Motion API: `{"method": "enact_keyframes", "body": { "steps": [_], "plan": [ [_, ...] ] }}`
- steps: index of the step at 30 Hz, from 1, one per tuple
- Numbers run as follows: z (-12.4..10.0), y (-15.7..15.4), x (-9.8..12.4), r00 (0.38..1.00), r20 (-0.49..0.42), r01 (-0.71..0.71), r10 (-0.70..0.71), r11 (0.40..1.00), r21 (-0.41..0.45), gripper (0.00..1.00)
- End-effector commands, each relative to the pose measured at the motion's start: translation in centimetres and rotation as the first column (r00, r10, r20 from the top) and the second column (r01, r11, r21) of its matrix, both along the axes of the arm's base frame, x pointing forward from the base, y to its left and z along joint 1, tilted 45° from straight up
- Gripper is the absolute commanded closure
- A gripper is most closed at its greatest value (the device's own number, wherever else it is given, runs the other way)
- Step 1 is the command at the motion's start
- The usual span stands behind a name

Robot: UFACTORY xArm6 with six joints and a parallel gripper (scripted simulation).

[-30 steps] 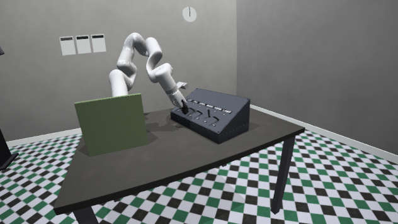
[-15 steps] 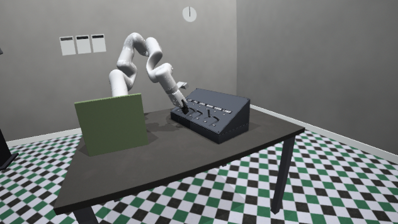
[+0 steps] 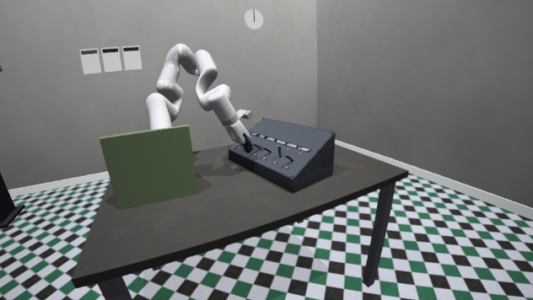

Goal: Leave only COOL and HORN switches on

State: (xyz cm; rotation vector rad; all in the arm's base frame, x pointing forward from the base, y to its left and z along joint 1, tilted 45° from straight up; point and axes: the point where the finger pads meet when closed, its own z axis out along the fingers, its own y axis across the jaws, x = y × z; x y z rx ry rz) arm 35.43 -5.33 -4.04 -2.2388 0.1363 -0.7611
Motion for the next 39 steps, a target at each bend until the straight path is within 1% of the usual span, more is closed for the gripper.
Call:
{"method": "enact_keyframes", "body": {
  "steps": [1,21,39],
  "plan": [
    [0.1,-0.1,0.1,1.0,0.002,0.001,-0.001,1.0,-0.002,1.0],
    [0.4,-0.3,0.7,1.0,0.002,0.001,-0.001,1.0,-0.002,1.0],
    [1.1,-0.8,1.8,1.0,0.002,0.001,-0.001,1.0,-0.002,1.0]
  ]
}}
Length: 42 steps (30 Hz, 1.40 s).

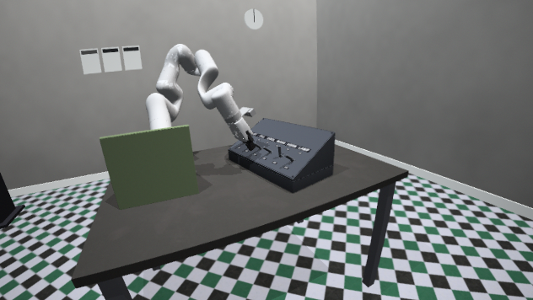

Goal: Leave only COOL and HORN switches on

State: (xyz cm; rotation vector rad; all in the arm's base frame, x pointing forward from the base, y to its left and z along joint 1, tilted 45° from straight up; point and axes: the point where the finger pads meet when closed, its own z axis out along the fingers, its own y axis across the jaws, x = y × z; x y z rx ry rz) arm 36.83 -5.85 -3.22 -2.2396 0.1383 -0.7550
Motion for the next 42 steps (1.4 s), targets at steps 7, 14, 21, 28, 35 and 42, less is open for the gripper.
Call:
{"method": "enact_keyframes", "body": {
  "steps": [7,14,21,28,35,42],
  "plan": [
    [0.5,-0.5,0.9,1.0,0.007,0.002,-0.002,1.0,-0.003,1.0],
    [0.8,-0.6,1.3,1.0,0.007,0.002,-0.002,1.0,-0.003,1.0],
    [0.9,-0.7,1.6,1.0,0.007,0.002,-0.002,1.0,-0.003,1.0],
    [1.0,-0.8,1.7,1.0,0.007,0.002,-0.002,1.0,-0.003,1.0],
    [1.1,-0.8,1.8,1.0,0.007,0.002,-0.002,1.0,-0.003,1.0],
    [1.1,-0.8,1.8,1.0,0.007,0.002,-0.002,1.0,-0.003,1.0]
  ]
}}
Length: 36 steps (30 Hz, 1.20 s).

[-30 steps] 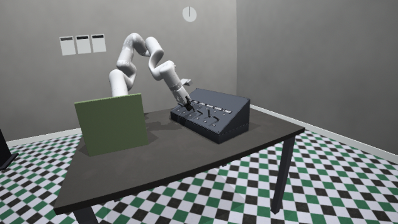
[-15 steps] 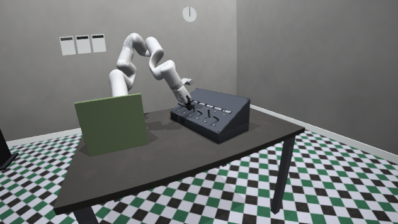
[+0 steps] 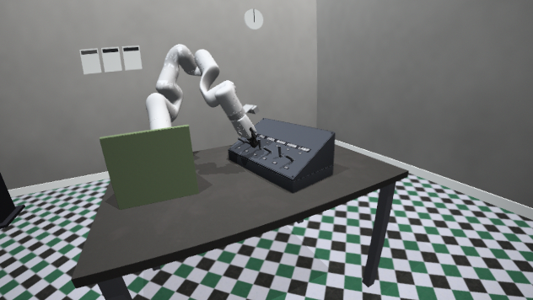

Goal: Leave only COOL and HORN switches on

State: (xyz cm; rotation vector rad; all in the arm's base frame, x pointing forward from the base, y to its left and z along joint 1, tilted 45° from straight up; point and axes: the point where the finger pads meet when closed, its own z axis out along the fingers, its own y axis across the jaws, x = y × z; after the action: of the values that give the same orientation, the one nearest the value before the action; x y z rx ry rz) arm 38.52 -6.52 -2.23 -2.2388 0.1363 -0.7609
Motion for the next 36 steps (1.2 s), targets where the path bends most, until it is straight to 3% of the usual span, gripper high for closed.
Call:
{"method": "enact_keyframes", "body": {
  "steps": [1,27,36],
  "plan": [
    [0.1,-0.1,0.1,1.0,0.002,0.001,-0.001,1.0,-0.002,1.0],
    [-0.6,0.3,-1.0,1.0,0.002,0.001,-0.001,1.0,-0.002,1.0],
    [1.1,-1.6,-2.8,1.0,0.002,0.001,-0.001,1.0,-0.002,1.0]
  ]
}}
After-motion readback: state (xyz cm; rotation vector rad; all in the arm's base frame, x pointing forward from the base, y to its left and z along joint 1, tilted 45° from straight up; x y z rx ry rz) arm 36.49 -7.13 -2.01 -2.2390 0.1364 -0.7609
